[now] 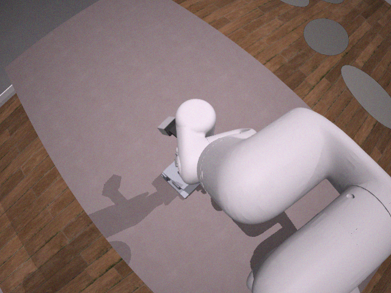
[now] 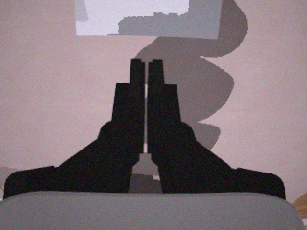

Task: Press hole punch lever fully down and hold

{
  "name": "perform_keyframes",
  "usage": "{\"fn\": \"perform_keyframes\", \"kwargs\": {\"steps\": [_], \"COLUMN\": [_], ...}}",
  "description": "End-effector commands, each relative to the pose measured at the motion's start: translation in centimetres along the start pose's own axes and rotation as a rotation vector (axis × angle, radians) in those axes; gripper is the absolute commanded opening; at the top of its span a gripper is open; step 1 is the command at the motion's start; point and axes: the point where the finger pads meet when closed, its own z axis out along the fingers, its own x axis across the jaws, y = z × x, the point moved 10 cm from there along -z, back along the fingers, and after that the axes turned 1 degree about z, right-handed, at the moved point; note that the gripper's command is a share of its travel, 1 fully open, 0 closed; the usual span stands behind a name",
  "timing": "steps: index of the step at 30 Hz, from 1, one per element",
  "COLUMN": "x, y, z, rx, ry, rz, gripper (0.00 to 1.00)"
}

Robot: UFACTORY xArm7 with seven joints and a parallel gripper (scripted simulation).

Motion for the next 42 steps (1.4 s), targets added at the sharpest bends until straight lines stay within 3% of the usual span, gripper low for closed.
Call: {"fn": "perform_keyframes", "kwargs": {"steps": [1, 27, 42], "x": [0.1, 0.1, 0.1], "y": [-0.1, -0.1, -0.1], "z": [-0.1, -0.1, 1.1], "rx": [0.003, 0.003, 0.003], "ry": [0.001, 0.001, 0.001], "rz": [0.001, 0.001, 0.001], "gripper": [0.00, 0.00, 0.00]}}
